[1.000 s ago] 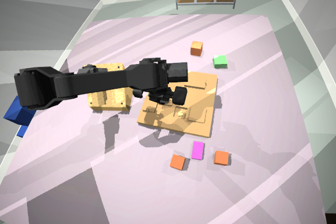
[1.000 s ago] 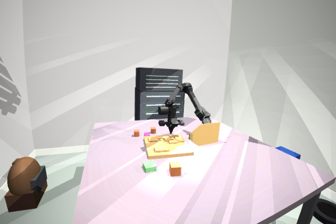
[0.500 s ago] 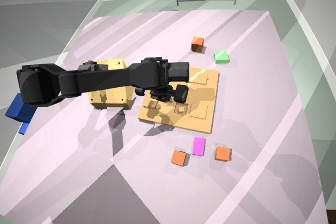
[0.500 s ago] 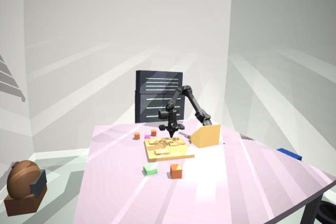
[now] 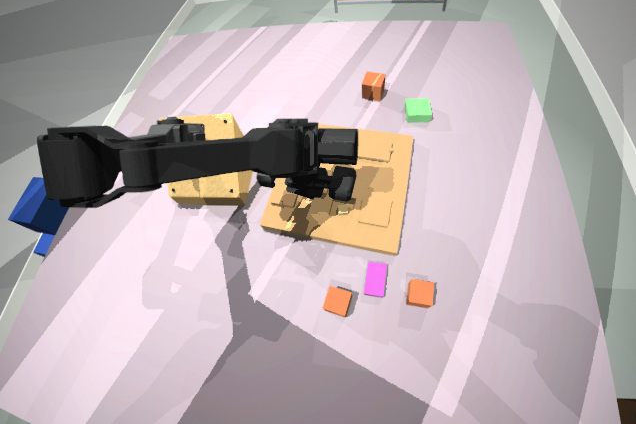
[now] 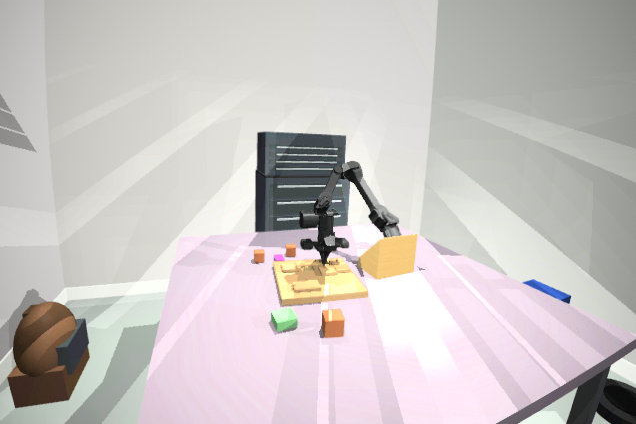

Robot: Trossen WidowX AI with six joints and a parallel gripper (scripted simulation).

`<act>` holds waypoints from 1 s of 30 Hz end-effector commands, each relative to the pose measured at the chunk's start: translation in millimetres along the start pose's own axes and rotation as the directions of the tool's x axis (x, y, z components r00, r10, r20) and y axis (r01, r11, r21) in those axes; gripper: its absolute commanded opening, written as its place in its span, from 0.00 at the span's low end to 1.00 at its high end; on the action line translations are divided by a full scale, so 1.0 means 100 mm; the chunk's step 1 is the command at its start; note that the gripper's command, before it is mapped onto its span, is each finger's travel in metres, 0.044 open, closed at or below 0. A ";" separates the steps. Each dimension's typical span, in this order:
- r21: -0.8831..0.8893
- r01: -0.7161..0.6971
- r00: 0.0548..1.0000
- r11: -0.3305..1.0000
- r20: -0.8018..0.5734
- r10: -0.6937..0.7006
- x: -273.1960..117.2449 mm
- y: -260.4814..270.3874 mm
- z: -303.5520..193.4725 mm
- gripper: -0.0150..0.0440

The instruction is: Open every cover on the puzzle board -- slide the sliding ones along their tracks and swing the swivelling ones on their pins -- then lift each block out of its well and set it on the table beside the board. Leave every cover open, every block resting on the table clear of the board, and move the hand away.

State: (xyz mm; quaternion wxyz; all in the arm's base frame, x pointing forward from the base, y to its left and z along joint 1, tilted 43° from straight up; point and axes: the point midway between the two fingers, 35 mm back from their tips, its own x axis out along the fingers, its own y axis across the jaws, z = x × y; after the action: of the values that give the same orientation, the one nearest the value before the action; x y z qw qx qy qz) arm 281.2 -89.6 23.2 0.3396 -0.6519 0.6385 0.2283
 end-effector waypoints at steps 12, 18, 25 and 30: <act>-0.009 -0.007 1.000 1.000 0.001 0.007 0.12 0.03 0.02 0.25; -0.009 -0.007 1.000 1.000 0.003 0.007 0.12 0.03 0.08 0.25; -0.009 -0.007 1.000 1.000 0.004 0.007 0.12 0.02 0.14 0.25; -0.009 -0.007 1.000 1.000 0.005 0.007 0.12 0.01 0.19 0.25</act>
State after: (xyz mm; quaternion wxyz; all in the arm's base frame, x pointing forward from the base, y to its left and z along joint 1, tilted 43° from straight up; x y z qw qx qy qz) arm 282.3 -85.2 3.7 0.3339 -0.6524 0.6388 0.2344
